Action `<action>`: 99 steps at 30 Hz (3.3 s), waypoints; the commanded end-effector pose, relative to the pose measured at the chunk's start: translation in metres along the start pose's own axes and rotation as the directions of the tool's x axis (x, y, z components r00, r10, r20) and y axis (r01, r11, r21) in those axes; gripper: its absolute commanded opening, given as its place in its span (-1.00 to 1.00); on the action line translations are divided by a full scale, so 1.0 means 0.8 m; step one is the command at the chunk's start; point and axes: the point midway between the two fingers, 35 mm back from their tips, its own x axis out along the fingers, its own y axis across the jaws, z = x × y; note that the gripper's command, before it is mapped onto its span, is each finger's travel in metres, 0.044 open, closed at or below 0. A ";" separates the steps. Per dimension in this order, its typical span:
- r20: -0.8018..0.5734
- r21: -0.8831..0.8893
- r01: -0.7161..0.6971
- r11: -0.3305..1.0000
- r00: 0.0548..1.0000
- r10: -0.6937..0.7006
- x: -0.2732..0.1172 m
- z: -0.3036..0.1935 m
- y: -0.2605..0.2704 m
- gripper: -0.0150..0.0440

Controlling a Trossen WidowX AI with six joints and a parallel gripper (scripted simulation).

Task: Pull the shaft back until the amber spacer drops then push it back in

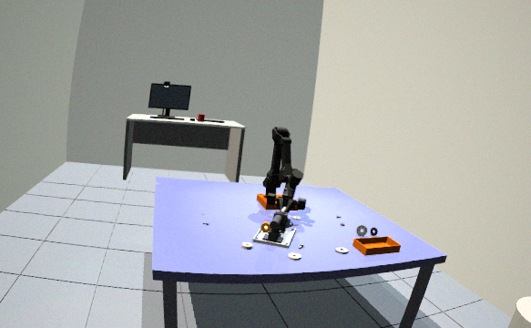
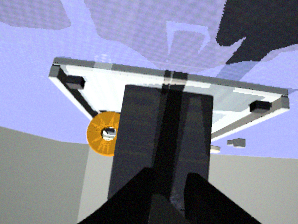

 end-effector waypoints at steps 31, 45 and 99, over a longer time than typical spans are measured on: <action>-0.003 -0.001 -0.004 1.000 1.000 0.004 0.005 -0.004 0.001 -0.49; -0.003 -0.001 -0.004 1.000 1.000 0.004 0.007 -0.005 0.001 -0.49; -0.004 -0.001 -0.004 1.000 1.000 0.004 0.020 -0.013 0.001 -0.49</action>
